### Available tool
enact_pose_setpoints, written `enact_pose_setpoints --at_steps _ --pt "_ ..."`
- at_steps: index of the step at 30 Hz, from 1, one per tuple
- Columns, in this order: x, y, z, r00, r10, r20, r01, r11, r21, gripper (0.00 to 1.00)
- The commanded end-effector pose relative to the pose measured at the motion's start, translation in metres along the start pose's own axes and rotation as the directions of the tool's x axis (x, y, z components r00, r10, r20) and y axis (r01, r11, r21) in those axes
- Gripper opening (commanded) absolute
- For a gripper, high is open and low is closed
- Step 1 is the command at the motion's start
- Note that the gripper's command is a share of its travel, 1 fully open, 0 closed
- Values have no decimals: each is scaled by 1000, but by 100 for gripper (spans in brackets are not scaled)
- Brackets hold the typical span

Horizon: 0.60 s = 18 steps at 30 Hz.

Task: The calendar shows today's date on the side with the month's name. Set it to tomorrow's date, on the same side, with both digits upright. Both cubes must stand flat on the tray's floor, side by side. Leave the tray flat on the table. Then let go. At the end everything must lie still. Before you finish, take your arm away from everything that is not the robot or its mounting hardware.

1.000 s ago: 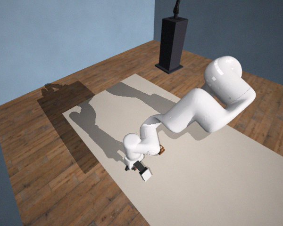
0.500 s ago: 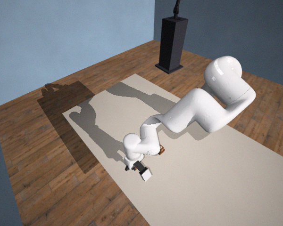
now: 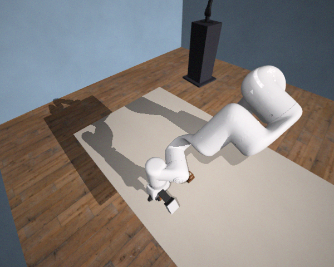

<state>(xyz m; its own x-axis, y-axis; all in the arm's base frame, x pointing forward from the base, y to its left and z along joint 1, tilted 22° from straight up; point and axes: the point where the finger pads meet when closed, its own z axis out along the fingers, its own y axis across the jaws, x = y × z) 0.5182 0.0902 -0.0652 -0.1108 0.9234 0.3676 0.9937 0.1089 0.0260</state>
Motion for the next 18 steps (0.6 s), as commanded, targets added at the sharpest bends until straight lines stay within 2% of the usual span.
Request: enact_pose_setpoints --at_steps 1,6,8,14,18 --pt "0 3 -13 1000 -1 1 1 1000 -6 29" --pt "0 2 -47 1000 -1 1 1 1000 -6 29" --pt "0 2 -47 1000 -1 1 1 1000 -6 29" --pt "0 2 -88 1000 -1 1 1 1000 -6 29" --pt "0 2 -99 1000 -1 1 1 1000 -6 29"
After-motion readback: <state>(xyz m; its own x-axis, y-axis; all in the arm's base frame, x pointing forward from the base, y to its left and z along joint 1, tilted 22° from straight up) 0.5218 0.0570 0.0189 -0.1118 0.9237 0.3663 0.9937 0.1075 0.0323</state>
